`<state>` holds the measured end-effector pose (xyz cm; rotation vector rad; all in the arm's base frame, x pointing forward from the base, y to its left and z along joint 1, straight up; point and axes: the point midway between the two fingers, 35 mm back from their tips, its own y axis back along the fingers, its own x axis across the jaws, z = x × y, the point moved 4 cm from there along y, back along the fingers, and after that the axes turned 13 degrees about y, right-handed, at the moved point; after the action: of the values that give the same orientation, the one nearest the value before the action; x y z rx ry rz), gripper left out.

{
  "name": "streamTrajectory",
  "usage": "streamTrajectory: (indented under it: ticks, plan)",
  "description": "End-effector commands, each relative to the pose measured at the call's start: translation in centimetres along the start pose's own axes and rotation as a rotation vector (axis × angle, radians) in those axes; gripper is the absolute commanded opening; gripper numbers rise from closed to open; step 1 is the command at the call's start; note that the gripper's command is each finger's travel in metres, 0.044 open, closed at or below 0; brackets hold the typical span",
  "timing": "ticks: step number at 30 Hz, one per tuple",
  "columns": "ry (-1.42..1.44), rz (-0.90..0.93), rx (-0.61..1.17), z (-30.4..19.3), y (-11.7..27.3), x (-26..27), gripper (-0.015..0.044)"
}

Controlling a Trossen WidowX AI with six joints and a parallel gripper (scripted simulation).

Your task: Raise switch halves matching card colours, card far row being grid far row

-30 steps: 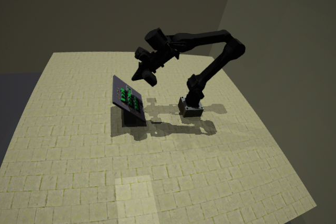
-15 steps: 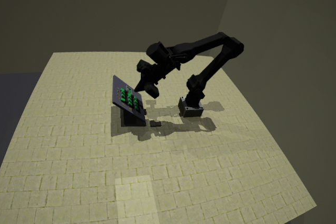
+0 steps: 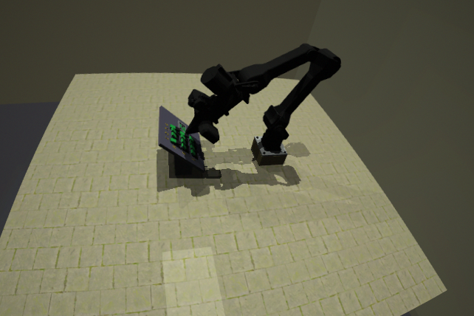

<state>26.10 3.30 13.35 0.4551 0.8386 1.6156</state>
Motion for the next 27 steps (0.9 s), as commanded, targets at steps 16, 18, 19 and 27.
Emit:
streamTrajectory:
  ticks: [16,18,19,27]
  plan:
    - [0.002,0.004,0.008,-0.19,-1.36,0.07,0.0000]
    - [0.002,0.004,0.008,-0.19,-1.36,0.07,0.0000]
    - [0.002,0.004,0.008,-0.19,-1.36,0.07,0.0000]
    - [0.002,0.004,0.008,-0.19,-1.37,0.07,0.0000]
